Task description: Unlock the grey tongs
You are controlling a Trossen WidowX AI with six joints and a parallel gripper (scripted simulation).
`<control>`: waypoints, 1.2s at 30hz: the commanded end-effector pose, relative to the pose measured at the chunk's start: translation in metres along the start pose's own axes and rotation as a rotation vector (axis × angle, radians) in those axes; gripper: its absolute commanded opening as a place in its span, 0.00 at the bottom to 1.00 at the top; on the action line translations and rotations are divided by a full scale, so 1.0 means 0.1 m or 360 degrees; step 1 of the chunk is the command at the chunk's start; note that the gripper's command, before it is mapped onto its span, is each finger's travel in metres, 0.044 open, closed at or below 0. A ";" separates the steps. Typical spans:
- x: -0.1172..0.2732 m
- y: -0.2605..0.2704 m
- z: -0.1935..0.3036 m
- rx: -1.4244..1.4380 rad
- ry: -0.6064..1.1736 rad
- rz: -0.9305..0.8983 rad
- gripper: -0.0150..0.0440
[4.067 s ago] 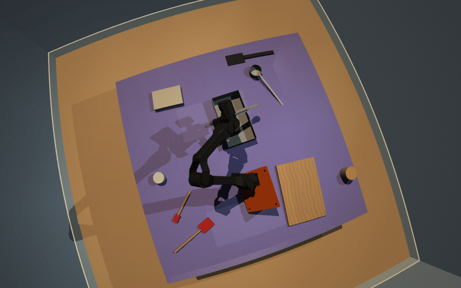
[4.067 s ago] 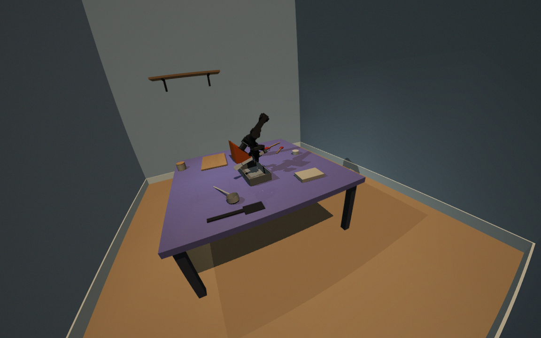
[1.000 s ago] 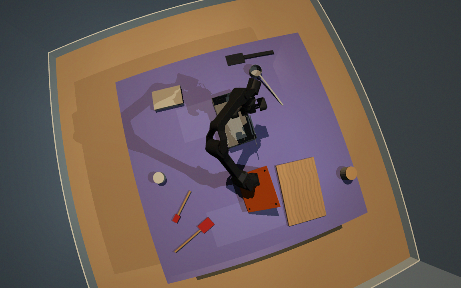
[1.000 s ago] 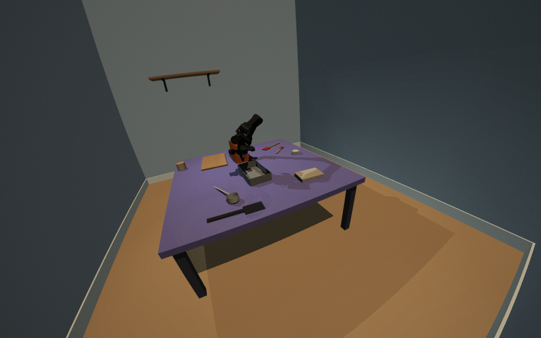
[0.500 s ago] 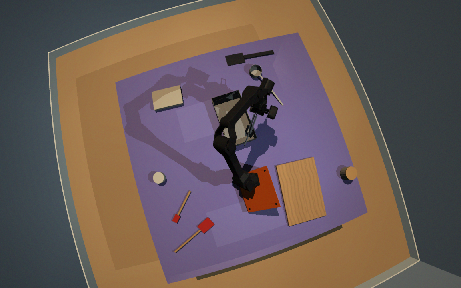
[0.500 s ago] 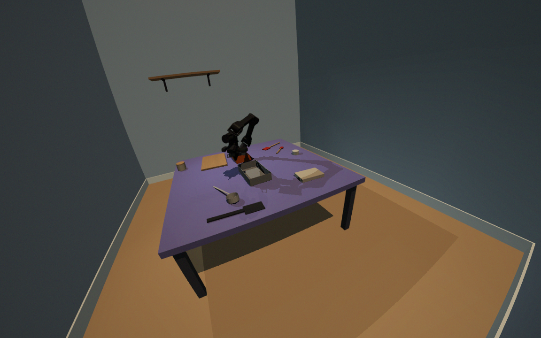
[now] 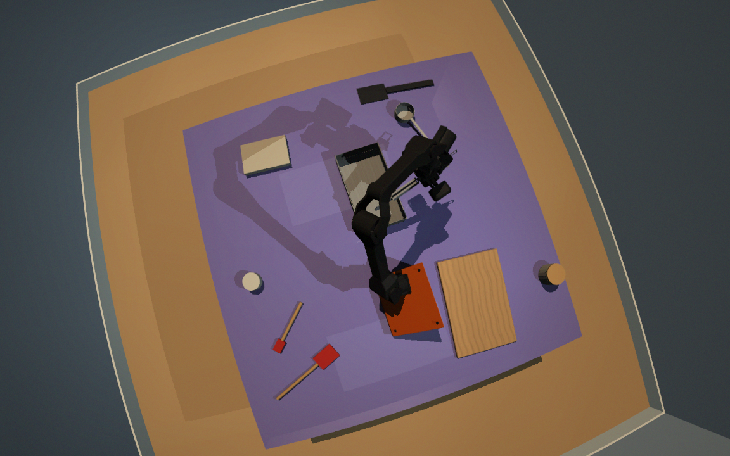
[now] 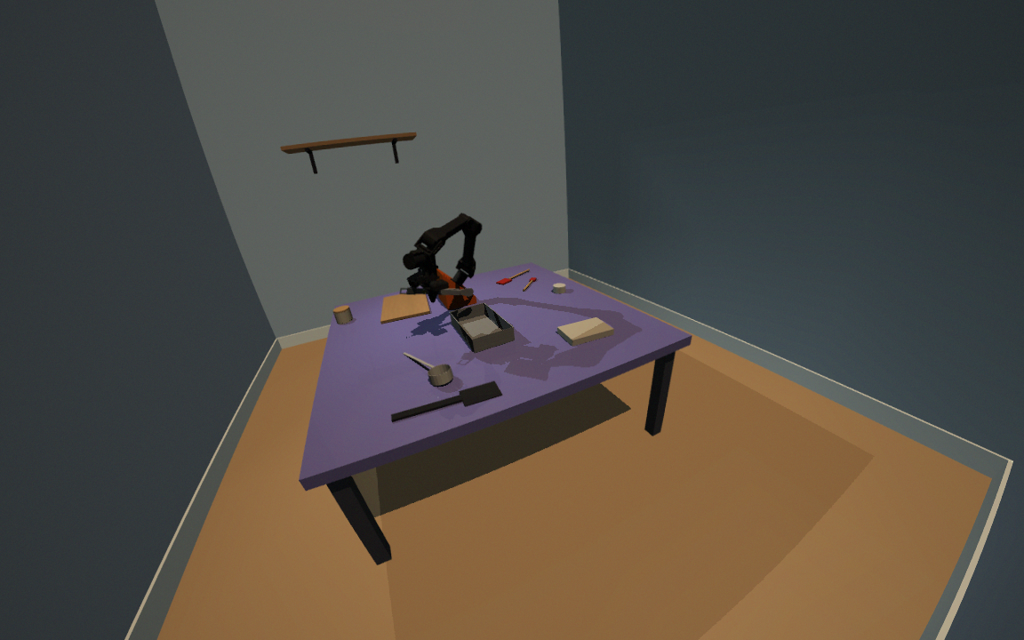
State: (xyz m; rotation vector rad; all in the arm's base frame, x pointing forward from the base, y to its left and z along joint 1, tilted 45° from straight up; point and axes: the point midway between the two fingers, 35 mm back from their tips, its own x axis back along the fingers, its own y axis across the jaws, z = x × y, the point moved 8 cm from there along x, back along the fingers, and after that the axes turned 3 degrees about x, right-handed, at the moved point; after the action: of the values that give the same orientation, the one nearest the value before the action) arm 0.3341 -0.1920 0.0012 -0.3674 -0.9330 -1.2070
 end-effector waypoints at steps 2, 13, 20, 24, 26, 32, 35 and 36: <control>0.04 -0.15 -0.14 -0.0360 -0.0008 -0.0010 0.00; 0.07 -0.44 -0.36 -0.1085 -0.0004 -0.0002 0.00; 0.08 -0.63 -0.48 -0.1545 0.0000 0.0005 0.00; 0.09 -0.74 -0.55 -0.1808 0.0003 0.0010 0.00; 0.09 -0.80 -0.58 -0.1940 0.0005 0.0011 0.00; 0.08 -0.98 -0.67 -0.2332 0.0012 0.0021 0.00; 0.08 -1.07 -0.71 -0.2528 0.0015 0.0026 0.00; 0.08 -1.10 -0.72 -0.2593 0.0016 0.0028 0.00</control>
State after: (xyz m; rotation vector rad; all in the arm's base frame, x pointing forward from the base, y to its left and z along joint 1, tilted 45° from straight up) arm 0.2713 -0.2762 -0.0560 -1.5114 0.1675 -1.7032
